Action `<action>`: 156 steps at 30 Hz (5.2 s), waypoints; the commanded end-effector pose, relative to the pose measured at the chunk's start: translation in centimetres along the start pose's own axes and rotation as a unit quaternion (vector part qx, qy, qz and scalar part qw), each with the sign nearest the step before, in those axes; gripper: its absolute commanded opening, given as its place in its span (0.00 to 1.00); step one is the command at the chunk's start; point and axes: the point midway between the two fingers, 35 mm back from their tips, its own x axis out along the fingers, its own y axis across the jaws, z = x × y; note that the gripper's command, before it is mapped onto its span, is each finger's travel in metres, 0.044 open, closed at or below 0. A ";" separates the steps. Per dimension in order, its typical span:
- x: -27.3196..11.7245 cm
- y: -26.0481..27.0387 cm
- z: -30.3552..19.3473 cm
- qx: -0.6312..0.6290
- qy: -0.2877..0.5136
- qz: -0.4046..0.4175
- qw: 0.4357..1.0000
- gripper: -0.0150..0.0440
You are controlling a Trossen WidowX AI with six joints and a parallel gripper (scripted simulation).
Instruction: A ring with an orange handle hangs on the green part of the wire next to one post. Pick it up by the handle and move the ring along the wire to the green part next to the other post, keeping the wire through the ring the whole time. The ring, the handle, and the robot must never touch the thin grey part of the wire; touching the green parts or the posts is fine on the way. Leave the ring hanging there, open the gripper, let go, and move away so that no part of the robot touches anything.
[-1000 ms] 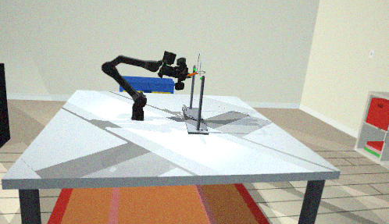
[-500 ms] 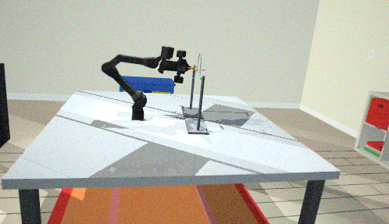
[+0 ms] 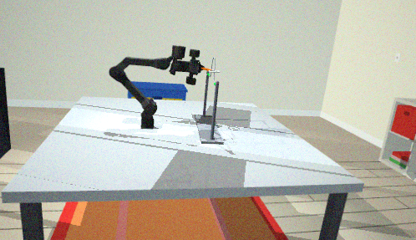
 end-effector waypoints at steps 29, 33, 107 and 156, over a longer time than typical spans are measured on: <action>-0.2 -1.3 0.4 -0.179 -0.012 -0.143 0.973 0.00; -0.2 -1.7 0.5 -0.207 -0.015 -0.164 0.964 0.00; -3.2 -4.5 5.1 -0.642 -0.063 -0.458 0.612 0.00; -5.4 -2.1 8.0 -0.801 -0.077 -0.548 0.228 0.00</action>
